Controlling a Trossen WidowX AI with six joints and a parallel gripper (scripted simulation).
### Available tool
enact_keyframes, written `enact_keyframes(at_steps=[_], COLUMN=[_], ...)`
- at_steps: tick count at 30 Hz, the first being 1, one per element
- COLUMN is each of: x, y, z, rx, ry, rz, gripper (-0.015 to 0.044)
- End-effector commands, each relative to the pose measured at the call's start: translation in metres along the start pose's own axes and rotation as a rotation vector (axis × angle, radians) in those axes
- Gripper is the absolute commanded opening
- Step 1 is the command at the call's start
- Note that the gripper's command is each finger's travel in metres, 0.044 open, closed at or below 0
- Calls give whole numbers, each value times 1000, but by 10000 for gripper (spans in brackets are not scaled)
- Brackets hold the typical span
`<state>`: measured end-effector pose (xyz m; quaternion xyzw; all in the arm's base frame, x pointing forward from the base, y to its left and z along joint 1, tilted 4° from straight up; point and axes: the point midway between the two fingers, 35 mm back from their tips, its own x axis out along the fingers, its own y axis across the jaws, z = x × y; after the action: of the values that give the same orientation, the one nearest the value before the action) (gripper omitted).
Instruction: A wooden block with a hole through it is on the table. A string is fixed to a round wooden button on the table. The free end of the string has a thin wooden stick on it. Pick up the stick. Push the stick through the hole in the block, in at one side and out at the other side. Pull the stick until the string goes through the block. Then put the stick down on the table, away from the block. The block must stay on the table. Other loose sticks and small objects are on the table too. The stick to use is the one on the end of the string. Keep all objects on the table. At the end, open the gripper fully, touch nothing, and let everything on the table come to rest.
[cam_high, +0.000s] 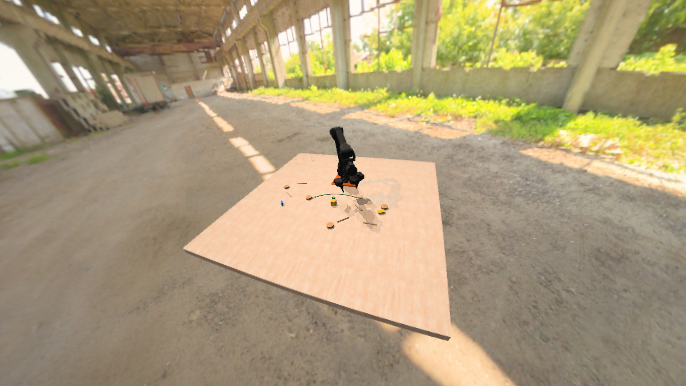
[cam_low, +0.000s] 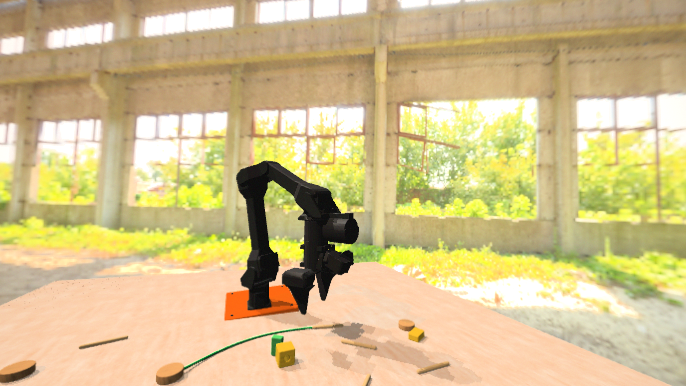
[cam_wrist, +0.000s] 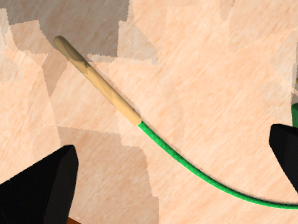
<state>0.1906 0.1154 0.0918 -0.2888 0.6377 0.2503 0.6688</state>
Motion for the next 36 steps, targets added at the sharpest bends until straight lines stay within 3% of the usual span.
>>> enact_keyframes(at_steps=[1,12,24,36], x=[0,0,0,3], y=[22,22,22,22], z=[-5,-5,-5,-5], rx=[-642,-642,-642,-642], ry=[12,12,12,12], rz=[6,6,6,6], gripper=[440,440,125,124])
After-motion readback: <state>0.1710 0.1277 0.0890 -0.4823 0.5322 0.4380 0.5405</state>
